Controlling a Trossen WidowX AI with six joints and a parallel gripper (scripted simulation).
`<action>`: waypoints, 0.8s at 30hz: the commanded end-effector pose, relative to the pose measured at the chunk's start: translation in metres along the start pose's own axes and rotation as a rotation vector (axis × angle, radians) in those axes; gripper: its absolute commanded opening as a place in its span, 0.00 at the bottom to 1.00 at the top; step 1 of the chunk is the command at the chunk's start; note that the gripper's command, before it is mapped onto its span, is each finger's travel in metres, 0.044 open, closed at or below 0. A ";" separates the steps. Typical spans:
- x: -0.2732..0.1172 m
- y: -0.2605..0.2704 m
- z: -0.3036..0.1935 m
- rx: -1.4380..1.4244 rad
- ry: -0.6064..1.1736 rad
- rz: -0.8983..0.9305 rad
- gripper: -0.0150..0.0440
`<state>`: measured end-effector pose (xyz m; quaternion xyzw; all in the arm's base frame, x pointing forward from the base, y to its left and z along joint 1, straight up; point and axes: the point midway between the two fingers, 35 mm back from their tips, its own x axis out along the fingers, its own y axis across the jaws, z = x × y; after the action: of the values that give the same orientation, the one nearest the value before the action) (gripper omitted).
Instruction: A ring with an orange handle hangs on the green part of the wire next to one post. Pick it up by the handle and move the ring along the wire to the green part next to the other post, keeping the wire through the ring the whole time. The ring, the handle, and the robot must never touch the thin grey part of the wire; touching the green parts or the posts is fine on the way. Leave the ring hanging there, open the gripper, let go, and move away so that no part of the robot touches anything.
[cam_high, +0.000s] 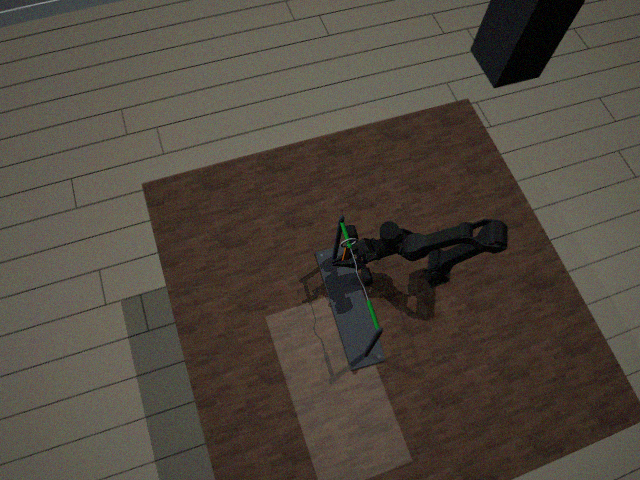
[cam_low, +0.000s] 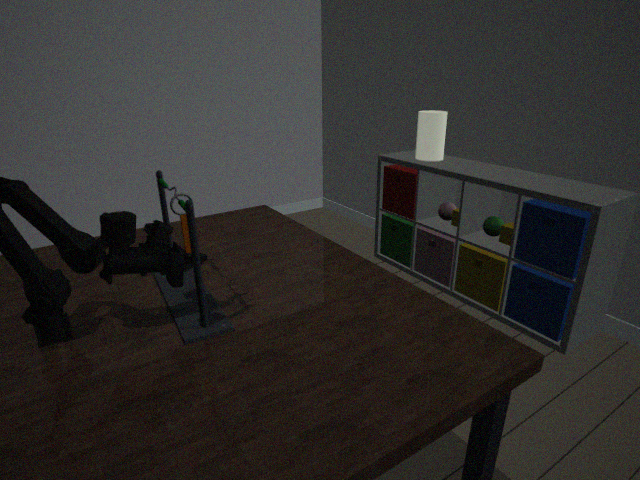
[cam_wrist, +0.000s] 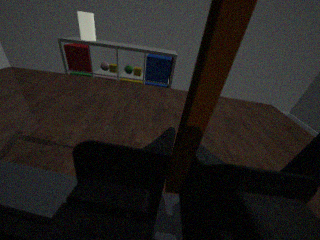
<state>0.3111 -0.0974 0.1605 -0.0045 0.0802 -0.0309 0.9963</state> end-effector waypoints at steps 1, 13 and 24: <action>0.000 -0.001 0.001 0.000 -0.001 -0.003 0.00; 0.000 0.010 0.001 0.004 0.000 -0.004 0.00; 0.000 0.021 0.001 0.007 0.000 -0.005 0.00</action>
<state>0.3131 -0.0791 0.1614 -0.0041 0.0802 -0.0323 0.9963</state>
